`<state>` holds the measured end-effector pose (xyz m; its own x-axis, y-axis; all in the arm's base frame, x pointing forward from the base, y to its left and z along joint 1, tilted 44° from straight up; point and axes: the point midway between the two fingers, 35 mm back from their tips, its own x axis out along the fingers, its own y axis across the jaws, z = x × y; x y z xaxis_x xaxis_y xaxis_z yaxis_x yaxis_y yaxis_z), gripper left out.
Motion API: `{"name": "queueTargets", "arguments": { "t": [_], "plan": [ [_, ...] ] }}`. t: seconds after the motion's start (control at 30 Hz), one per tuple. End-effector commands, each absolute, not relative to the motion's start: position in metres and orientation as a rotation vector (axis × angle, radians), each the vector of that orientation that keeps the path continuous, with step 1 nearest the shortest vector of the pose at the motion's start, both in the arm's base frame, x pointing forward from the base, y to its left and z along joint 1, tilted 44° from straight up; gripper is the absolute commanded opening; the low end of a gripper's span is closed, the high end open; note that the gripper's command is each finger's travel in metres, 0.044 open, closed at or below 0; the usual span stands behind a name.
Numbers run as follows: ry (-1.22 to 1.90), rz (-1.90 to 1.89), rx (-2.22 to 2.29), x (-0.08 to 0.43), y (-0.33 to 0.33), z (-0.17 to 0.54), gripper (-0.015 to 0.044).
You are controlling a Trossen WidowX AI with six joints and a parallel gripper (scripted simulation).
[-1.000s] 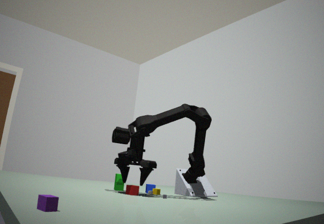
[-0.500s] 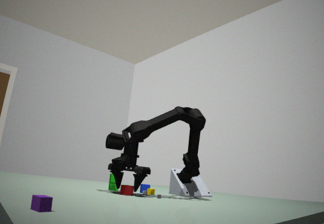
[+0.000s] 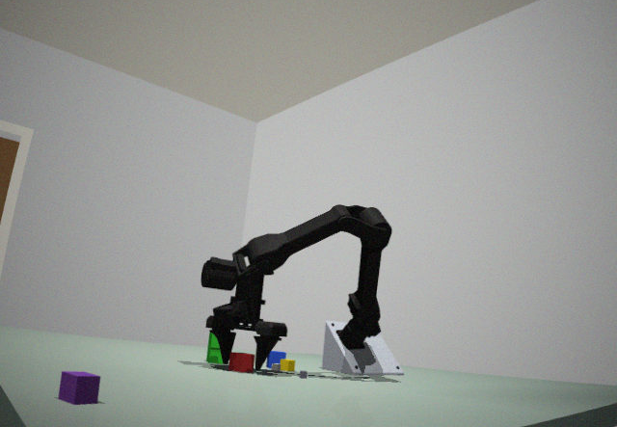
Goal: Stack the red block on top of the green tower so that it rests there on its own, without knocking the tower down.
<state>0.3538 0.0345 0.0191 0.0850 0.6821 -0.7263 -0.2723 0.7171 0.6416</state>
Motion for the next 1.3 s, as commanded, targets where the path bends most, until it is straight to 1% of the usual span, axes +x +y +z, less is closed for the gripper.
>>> {"name": "queueTargets", "arguments": {
  "t": [0.0,0.03,0.37,0.6,0.77,1.27],
  "plan": [
    [1.304,0.738,0.391,0.353,0.035,0.019,0.0440],
    [1.304,0.738,0.391,0.353,0.035,0.019,0.0440],
    [1.304,0.738,0.391,0.353,0.035,0.019,0.0177],
    [1.304,0.738,0.391,0.353,0.035,0.019,0.0131],
    [1.304,0.737,0.390,0.353,0.025,0.028,0.0000],
    [1.306,0.735,0.388,0.347,-0.027,0.083,0.0000]
  ]
}}
